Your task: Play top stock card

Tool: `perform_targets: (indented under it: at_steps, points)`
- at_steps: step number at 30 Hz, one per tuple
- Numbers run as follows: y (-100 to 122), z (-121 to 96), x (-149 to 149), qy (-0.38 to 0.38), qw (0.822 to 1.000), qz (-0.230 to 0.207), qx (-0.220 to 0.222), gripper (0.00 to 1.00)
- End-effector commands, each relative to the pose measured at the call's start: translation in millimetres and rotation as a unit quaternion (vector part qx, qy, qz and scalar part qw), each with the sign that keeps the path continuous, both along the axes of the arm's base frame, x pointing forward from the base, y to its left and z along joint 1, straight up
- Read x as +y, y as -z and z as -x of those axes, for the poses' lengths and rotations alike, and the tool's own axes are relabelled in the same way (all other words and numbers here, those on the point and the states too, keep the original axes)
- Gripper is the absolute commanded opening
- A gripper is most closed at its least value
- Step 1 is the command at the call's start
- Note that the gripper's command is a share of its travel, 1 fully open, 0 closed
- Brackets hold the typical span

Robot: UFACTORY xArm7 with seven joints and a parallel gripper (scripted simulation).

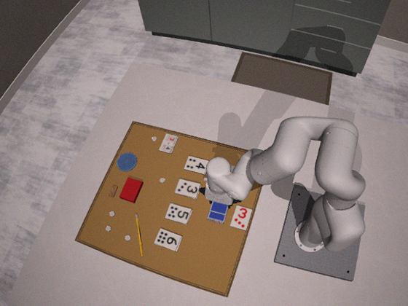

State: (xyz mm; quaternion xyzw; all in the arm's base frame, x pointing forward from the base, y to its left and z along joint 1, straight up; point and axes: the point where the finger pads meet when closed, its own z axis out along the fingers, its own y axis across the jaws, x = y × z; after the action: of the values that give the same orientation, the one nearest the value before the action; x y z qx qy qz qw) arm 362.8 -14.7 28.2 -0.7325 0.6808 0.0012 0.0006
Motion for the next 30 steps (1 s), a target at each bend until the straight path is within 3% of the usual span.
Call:
perform_targets:
  at_steps: [1, 27, 28, 30]
  points:
    - [-0.8, -1.4, 0.0, 0.000, 1.000, 0.000, -0.002, 0.74]
    - [4.4, -1.5, 0.0, 0.000, 1.000, 0.000, -0.002, 0.74]
    - [4.4, -1.5, 0.0, 0.000, 1.000, 0.000, -0.002, 0.87]
    - [4.4, -1.5, 0.0, 0.000, 1.000, 0.000, -0.002, 0.87]
